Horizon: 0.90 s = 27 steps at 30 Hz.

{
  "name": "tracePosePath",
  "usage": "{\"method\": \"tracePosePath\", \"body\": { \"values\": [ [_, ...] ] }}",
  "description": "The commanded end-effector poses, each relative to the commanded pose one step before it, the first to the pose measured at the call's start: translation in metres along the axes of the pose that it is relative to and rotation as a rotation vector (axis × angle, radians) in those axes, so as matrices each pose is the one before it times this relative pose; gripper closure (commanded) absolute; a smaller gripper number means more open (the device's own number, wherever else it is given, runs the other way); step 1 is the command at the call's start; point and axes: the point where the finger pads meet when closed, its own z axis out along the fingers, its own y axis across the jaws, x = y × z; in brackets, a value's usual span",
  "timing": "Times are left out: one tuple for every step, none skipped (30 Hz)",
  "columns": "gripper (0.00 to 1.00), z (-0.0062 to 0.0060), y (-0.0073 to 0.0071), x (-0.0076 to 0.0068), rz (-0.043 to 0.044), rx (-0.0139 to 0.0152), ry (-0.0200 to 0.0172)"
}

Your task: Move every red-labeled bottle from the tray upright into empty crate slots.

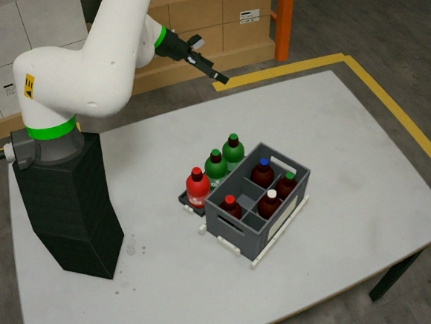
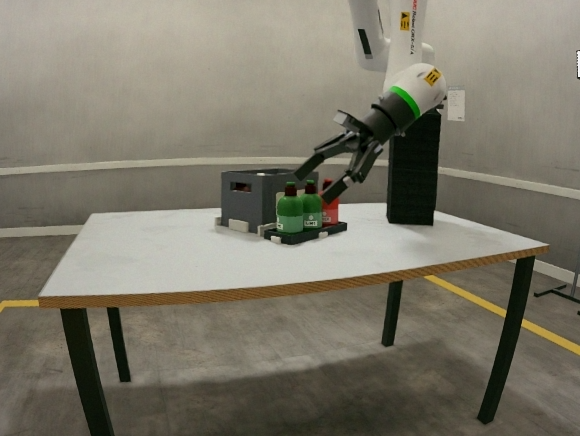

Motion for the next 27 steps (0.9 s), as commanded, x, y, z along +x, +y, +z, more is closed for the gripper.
{"method": "tracePosePath", "body": {
  "values": [
    [0.00, -0.00023, -0.00020, 0.00102, 0.00087, 0.00037, 0.00123],
    [0.00, 0.00000, 0.00000, 0.00000, 0.00000, 0.00000, 0.00000],
    [0.00, 0.00000, 0.00000, 0.00000, 0.00000, 0.00000, 0.00000],
    [0.00, 0.00000, 0.00000, 0.00000, 0.00000, 0.00000, 0.00000],
    [0.00, 0.00000, 0.00000, 0.00000, 0.00000, 0.00000, 0.00000],
    [0.00, 0.00000, 0.00000, 0.00000, 0.00000, 0.00000, 0.00000],
    [0.00, 0.00000, 0.00000, 0.00000, 0.00000, 0.00000, 0.00000],
    [0.00, 0.00000, 0.00000, 0.00000, 0.00000, 0.00000, 0.00000],
    [0.00, 0.00000, 0.00000, 0.00000, 0.00000, 0.00000, 0.00000],
    [0.00, 0.00000, 0.00000, 0.00000, 0.00000, 0.00000, 0.00000],
    [0.00, 0.00000, 0.00000, 0.00000, 0.00000, 0.00000, 0.00000],
    [0.00, 0.00000, 0.00000, 0.00000, 0.00000, 0.00000, 0.00000],
    [0.00, 0.00000, 0.00000, 0.00000, 0.00000, 0.00000, 0.00000],
    [0.00, 0.00000, 0.00000, 0.00000, 0.00000, 0.00000, 0.00000],
    [0.00, 0.00000, 0.00000, 0.00000, 0.00000, 0.00000, 0.00000],
    [0.00, 0.00000, 0.00000, 0.00000, 0.00000, 0.00000, 0.00000],
    [0.00, 0.00000, 0.00000, 0.00000, 0.00000, 0.00000, 0.00000],
    [0.00, 0.00006, 0.00012, 0.00007, 0.00033, -0.00024, -0.00001],
    [0.00, 0.00042, 0.00078, 0.00047, 0.00220, -0.00164, -0.00008],
    [0.00, 0.00108, 0.00204, 0.00121, 0.00571, -0.00425, -0.00020],
    [0.00, 0.00199, 0.00377, 0.00225, 0.01060, -0.00789, -0.00037],
    [0.00, 0.00312, 0.00590, 0.00354, 0.01664, -0.01236, -0.00057],
    [0.00, 0.00440, 0.00832, 0.00502, 0.02362, -0.01747, -0.00078],
    [0.00, 0.00580, 0.01093, 0.00668, 0.03133, -0.02306, -0.00100],
    [0.00, 0.00653, 0.01216, 0.00760, 0.03539, -0.02588, -0.00108],
    [0.00, 0.00328, 0.00591, 0.00387, 0.01762, -0.01282, -0.00052],
    [0.00, 0.00401, 0.00719, 0.00475, 0.02160, -0.01566, -0.00062]
  ]
}}
